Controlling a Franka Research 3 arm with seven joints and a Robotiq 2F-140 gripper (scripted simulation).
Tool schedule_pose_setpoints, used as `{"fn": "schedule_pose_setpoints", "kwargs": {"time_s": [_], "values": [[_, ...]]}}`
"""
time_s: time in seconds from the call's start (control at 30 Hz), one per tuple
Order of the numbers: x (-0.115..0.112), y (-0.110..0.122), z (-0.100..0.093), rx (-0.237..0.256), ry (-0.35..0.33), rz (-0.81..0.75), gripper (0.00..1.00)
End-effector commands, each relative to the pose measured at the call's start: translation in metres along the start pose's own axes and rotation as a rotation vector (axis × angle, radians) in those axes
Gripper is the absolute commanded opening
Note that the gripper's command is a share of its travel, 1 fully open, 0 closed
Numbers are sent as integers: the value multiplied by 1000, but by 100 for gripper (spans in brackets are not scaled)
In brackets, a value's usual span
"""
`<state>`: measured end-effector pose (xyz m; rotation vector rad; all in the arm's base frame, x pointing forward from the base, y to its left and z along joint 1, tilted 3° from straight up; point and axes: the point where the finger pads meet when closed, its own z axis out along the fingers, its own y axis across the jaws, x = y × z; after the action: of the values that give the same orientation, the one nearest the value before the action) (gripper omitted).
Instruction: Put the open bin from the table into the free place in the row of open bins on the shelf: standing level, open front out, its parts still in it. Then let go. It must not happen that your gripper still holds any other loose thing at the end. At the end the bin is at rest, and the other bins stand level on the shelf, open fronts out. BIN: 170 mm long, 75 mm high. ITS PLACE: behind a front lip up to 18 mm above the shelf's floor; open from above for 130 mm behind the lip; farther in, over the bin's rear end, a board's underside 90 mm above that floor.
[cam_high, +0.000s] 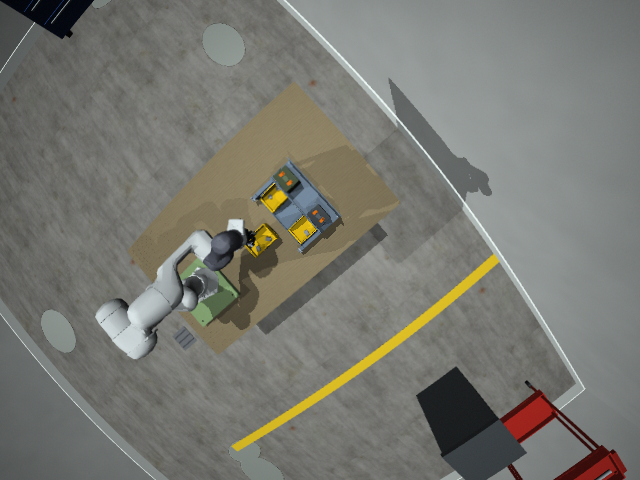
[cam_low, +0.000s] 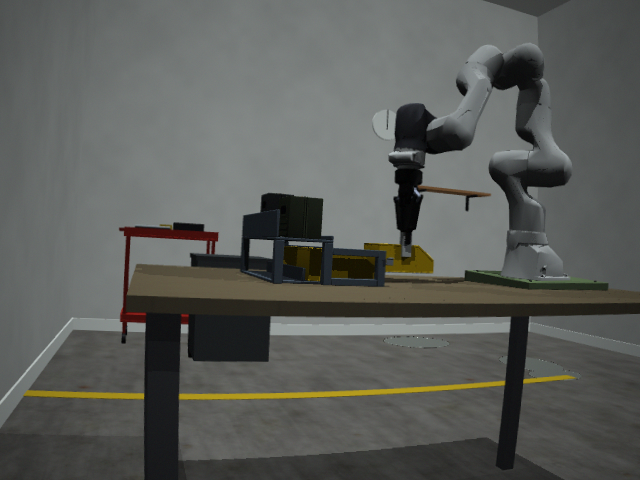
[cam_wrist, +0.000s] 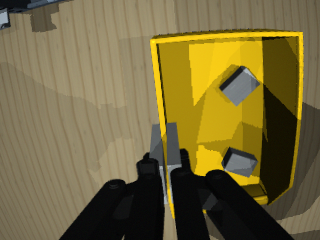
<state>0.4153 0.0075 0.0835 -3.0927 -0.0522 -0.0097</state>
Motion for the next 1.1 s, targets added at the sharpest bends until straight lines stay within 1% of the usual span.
{"fn": "schedule_pose_setpoints", "kwargs": {"time_s": [0.0,0.47,0.63,0.93,1.07], "values": [[2,0,-1,0,7,-6,0],[4,0,-1,0,7,-6,0],[13,0,-1,0,7,-6,0],[34,0,-1,0,7,-6,0],[38,0,-1,0,7,-6,0]]}}
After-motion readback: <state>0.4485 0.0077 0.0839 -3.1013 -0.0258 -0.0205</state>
